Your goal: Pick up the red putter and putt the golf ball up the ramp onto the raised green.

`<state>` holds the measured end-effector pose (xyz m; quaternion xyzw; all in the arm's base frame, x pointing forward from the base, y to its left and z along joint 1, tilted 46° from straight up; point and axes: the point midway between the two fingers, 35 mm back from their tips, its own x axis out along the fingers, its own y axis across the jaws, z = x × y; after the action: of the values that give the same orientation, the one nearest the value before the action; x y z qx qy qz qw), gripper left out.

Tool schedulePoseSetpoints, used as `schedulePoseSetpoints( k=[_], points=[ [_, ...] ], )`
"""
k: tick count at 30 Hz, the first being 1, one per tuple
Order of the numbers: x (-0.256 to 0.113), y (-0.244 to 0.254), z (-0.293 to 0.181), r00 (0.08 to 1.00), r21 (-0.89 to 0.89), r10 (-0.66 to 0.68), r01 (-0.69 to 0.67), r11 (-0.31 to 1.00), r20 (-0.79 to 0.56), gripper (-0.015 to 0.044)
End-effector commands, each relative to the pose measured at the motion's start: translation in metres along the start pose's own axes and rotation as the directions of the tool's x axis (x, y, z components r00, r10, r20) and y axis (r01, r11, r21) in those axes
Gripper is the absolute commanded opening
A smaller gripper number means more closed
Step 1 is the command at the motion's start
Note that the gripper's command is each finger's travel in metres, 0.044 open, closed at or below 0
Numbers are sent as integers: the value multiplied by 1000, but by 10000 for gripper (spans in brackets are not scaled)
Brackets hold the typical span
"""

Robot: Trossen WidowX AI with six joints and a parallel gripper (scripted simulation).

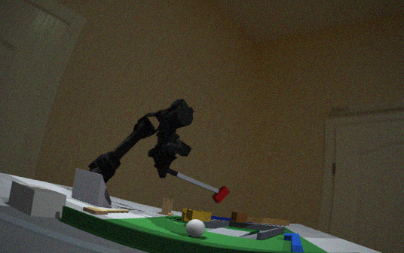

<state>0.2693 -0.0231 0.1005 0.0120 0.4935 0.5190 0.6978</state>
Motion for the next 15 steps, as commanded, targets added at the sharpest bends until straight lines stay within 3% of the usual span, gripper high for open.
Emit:
schedulePoseSetpoints(
  k=[1, 15],
  points=[
    [-7, -21, -14, 1000, 136, -20, 21, 991, -7, 0],
    [-15, -79, -85, 998, 603, -23, 49, 796, -50, 0]
  ],
)
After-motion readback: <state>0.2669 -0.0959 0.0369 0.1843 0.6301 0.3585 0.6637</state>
